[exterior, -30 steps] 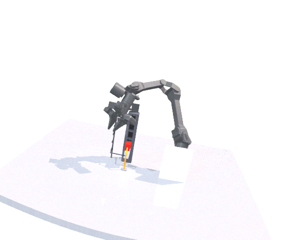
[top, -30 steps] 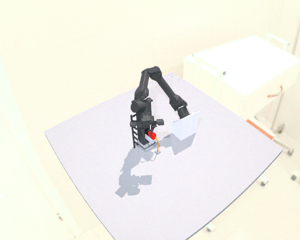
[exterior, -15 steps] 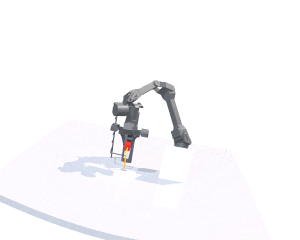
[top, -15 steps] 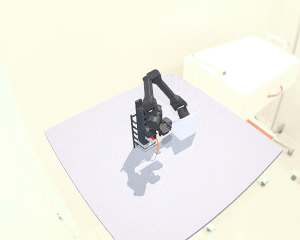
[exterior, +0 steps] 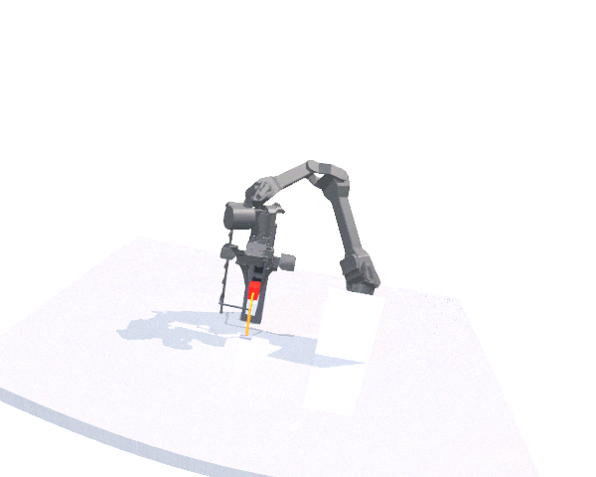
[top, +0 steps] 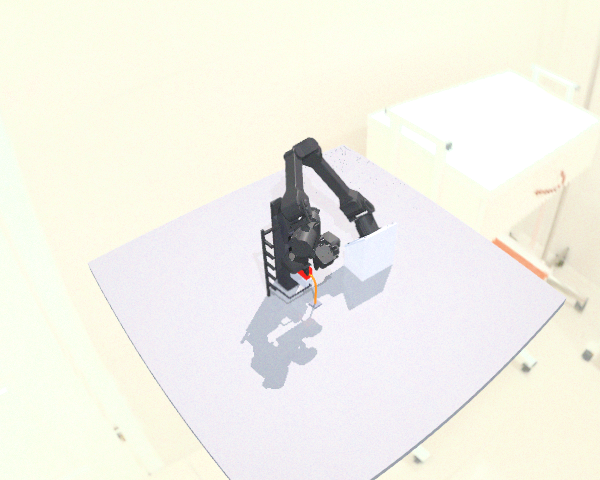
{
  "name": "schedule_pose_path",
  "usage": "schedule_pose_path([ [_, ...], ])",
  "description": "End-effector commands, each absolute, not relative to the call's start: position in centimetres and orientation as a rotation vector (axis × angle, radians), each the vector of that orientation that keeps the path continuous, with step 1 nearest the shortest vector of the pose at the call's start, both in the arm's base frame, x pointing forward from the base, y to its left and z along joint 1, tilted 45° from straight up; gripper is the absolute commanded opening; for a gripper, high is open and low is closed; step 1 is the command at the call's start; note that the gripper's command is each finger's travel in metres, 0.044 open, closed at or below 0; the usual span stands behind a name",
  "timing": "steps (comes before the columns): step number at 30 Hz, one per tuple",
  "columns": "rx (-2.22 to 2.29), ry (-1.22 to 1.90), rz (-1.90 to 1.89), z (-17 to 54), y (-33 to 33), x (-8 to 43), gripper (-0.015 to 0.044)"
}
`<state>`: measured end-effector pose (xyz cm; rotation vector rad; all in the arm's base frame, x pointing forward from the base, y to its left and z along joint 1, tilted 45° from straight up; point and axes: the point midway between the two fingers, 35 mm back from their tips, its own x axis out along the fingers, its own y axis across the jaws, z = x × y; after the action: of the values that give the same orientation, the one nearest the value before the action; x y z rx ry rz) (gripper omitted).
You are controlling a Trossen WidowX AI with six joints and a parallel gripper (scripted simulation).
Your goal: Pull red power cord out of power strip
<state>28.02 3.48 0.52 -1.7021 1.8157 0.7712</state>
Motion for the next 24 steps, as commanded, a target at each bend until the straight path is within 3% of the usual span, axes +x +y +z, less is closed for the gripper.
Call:
schedule_pose_path([
  [1,-1.711,1.814,0.774,1.1,3.0,28.0,0.016],
  [24,-1.712,1.816,0.773,1.4,0.9,27.9,0.016],
])
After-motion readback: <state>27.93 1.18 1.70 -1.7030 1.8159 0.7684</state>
